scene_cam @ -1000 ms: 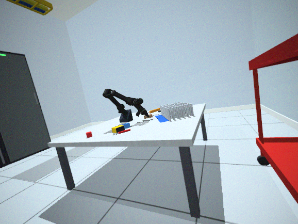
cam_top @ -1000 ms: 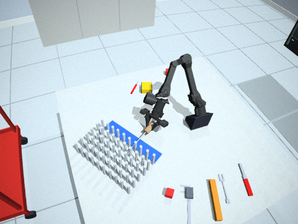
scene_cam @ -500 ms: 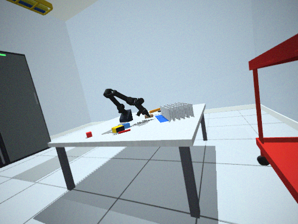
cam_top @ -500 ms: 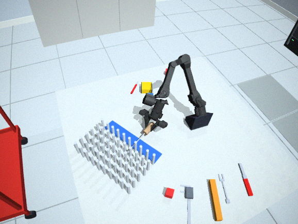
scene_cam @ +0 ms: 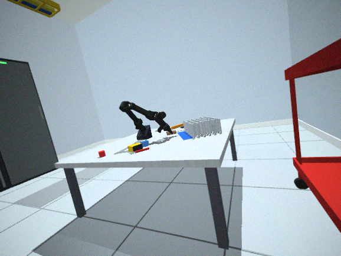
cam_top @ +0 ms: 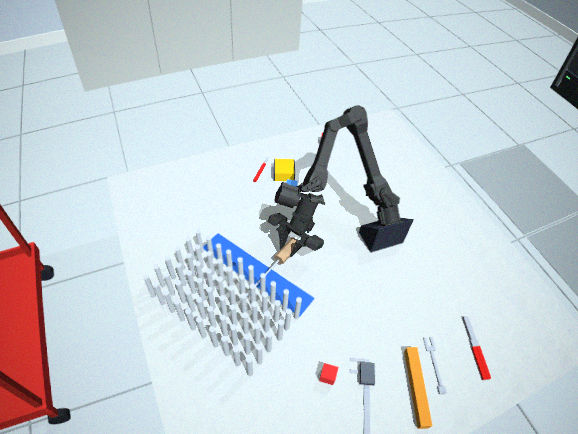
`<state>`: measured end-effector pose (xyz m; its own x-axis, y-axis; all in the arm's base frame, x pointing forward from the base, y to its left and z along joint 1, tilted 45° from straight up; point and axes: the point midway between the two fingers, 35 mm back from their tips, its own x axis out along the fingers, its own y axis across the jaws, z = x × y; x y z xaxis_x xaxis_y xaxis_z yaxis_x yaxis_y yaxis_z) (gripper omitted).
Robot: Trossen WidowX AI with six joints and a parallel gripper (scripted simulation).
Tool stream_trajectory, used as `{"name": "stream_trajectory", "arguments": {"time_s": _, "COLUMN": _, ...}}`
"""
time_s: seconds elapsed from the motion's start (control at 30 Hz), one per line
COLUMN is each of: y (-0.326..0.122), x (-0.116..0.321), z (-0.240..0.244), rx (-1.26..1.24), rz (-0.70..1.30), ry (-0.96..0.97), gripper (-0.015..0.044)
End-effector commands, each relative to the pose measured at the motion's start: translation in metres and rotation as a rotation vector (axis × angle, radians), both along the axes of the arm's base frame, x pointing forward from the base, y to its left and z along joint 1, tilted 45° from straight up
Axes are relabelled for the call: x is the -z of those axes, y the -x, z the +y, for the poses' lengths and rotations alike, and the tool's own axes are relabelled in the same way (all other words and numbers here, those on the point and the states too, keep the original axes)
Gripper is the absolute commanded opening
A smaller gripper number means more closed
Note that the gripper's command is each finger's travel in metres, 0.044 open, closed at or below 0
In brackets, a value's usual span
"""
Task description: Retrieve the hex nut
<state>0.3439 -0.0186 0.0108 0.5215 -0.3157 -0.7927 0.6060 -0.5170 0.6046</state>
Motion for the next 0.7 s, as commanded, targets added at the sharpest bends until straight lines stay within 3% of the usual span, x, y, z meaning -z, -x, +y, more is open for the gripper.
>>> {"name": "stream_trajectory", "arguments": {"time_s": 0.0, "y": -0.0047, "x": 0.0001, "z": 0.0015, "rx": 0.005, "rz": -0.007, "ry": -0.002, "gripper": 0.0}}
{"name": "stream_trajectory", "arguments": {"time_s": 0.67, "y": -0.0143, "x": 0.0045, "z": 0.0074, "rx": 0.004, "rz": -0.008, "ry": -0.003, "gripper": 0.0}}
